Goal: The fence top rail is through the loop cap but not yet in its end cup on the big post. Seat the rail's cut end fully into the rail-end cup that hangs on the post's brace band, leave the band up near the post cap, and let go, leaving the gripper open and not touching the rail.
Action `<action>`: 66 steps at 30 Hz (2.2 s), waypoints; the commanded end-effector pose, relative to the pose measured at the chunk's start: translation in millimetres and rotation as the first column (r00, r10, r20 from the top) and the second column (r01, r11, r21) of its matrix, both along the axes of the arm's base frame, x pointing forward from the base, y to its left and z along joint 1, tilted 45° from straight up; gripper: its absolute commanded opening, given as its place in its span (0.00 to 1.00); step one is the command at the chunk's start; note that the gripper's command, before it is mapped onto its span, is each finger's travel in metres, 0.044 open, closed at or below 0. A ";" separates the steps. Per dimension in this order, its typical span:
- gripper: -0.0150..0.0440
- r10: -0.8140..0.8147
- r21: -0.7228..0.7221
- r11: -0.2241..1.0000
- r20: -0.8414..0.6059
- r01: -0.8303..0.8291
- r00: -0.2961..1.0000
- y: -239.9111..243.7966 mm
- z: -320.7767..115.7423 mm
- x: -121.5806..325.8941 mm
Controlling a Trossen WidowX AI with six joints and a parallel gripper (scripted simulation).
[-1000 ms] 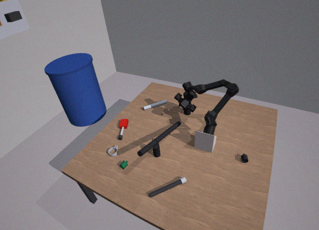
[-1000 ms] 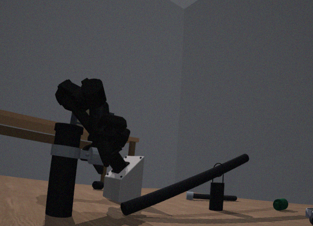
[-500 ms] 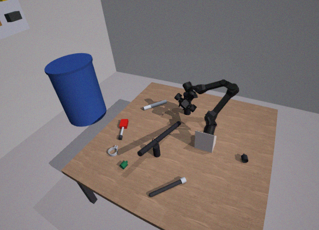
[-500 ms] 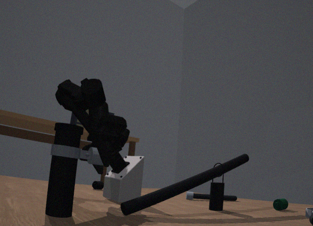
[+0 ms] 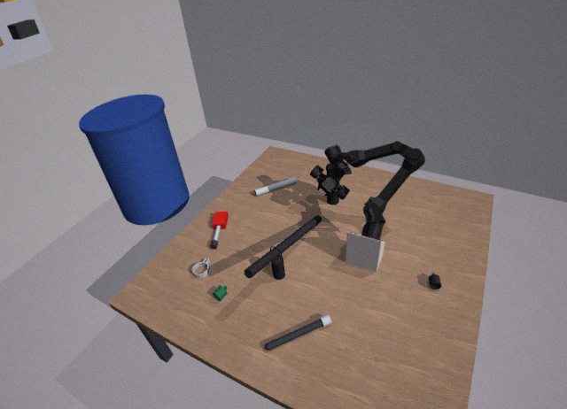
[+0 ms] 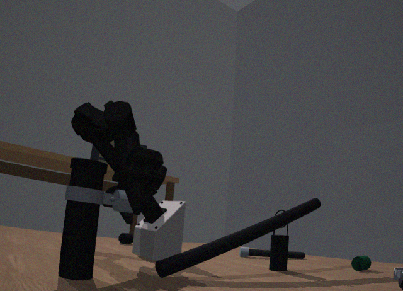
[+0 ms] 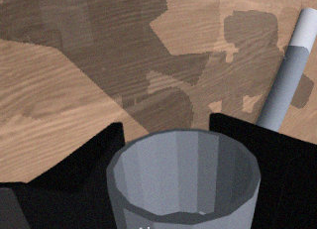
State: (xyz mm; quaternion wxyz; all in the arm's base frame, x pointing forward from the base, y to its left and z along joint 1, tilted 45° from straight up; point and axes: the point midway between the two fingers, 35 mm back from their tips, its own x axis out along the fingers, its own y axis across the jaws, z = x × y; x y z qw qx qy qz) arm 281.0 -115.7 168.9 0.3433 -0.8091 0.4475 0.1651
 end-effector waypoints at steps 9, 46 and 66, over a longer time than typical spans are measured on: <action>1.00 -0.003 0.007 1.000 -0.003 0.003 1.000 15.6 -1.4 1.2; 1.00 -0.713 0.659 0.643 0.330 0.390 0.619 155.5 -24.9 -5.1; 1.00 -0.930 0.917 0.344 0.304 0.202 0.205 206.2 -24.8 -17.8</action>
